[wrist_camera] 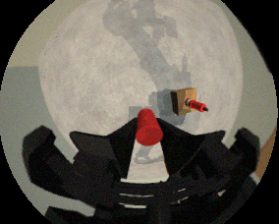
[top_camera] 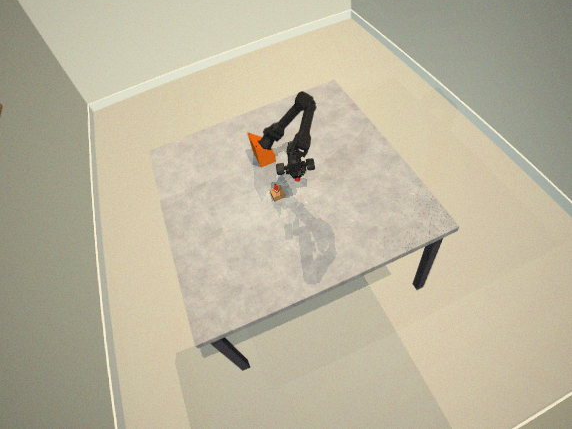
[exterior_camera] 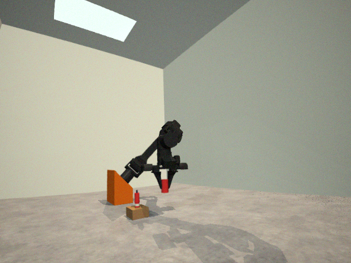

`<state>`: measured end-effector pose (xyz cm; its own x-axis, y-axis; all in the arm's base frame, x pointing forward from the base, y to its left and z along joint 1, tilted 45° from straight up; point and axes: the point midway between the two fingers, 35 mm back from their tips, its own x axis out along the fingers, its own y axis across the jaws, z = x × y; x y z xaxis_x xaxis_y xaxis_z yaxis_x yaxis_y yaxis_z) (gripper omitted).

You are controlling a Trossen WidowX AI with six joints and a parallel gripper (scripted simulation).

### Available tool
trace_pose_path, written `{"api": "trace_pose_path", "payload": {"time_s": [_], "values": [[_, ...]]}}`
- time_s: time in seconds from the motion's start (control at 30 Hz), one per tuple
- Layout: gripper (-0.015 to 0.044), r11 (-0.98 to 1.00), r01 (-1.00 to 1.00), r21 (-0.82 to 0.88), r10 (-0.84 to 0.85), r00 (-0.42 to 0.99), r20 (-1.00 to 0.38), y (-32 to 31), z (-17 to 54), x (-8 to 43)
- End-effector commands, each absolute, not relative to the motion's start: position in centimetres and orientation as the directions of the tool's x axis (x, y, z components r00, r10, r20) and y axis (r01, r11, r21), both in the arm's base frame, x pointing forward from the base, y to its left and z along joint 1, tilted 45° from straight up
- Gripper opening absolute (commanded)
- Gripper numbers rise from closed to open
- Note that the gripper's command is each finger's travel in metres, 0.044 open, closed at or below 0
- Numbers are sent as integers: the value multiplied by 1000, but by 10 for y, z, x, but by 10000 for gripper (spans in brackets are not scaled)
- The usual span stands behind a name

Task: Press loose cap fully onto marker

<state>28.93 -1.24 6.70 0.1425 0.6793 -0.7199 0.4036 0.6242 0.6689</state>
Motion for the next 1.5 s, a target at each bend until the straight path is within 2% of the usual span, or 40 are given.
{"api": "trace_pose_path", "payload": {"time_s": [0.0,0.97,1.47], "values": [[0,630,403,664,675,138,-724,-24,61,288],[0,623,398,674,686,135,-715,-119,14,259],[0,622,397,675,687,135,-714,-113,5,260]]}}
